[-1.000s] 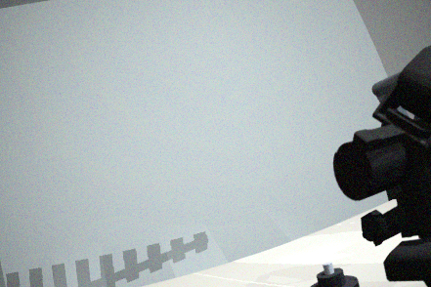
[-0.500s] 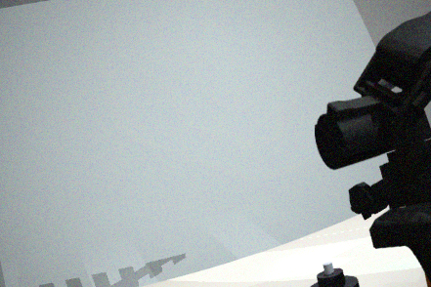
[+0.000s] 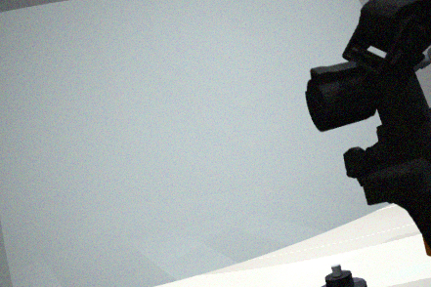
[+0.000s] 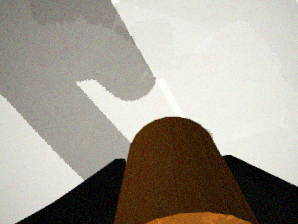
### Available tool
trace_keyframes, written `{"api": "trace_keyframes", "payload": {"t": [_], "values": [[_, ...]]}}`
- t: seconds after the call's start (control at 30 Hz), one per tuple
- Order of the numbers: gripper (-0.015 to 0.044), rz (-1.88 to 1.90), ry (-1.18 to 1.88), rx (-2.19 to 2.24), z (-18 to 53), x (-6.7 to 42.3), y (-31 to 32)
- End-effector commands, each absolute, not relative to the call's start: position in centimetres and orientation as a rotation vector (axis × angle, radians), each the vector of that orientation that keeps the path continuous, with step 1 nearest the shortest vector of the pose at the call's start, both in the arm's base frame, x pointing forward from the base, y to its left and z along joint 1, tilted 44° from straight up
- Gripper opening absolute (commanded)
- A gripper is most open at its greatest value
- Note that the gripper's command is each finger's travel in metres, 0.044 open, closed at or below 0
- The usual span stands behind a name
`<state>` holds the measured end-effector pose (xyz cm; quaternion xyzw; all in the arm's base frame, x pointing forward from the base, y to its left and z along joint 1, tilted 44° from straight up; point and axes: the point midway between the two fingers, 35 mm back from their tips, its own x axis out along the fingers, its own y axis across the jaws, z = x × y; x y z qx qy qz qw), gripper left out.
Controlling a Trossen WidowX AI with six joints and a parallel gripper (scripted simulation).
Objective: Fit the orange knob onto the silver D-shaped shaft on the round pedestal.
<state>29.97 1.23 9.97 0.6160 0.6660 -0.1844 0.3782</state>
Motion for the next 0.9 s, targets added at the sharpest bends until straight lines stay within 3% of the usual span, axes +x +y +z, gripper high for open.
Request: {"api": "trace_keyframes", "payload": {"t": [0.0, 0.5, 0.87], "values": [[0.0000, -0.468, 1.690, 1.572, 10.9, 30.1, 0.2], [0.0000, -0.461, 1.696, 1.577, 14.0, 29.7, -2.7], [0.0000, -0.471, 1.689, 1.578, 11.8, 30.6, -4.5]]}}
